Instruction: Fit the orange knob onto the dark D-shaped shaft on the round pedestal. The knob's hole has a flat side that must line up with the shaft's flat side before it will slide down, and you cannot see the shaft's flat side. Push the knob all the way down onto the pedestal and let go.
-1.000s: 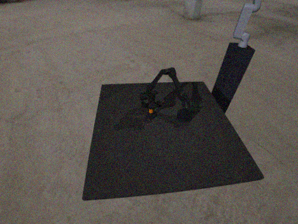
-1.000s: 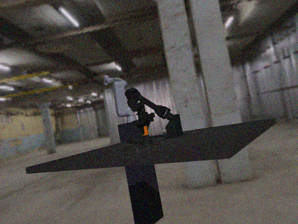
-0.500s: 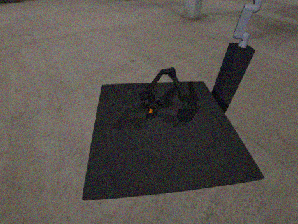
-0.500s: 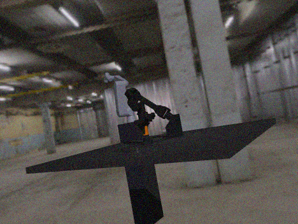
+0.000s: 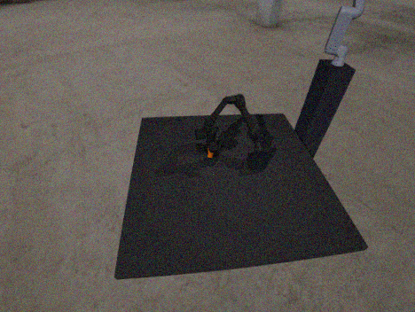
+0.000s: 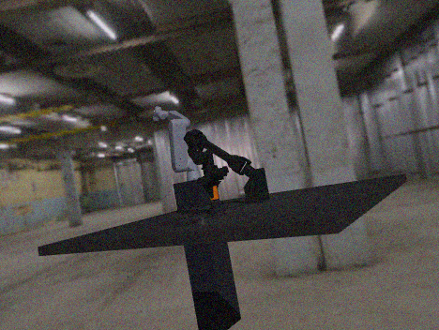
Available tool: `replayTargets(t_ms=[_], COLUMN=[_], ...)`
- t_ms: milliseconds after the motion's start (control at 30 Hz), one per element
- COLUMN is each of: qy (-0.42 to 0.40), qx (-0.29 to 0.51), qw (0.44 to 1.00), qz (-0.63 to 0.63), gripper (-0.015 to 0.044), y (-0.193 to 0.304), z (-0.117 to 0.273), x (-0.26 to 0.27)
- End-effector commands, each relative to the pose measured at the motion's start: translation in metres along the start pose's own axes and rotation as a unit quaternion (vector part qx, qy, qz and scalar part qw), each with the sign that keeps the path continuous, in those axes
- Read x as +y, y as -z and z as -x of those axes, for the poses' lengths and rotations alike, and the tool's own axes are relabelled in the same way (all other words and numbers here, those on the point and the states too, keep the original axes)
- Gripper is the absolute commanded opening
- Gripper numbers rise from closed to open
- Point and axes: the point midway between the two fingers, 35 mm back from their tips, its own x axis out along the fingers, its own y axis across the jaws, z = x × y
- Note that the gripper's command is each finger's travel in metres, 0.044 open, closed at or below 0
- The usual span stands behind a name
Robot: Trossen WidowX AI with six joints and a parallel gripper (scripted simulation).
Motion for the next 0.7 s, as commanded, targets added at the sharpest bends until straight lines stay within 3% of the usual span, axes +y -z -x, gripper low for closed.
replayTargets(t_ms=[0, 667], qy=[0.001, 0.001], qx=[0.001, 0.001], qw=[1.000, 0.994], qz=[0.002, 0.107], gripper=[0.0000, 0.0000], y=[0.0003, -0.0012], z=[-0.0001, 0.0030], x=[-0.0004, -0.0014])
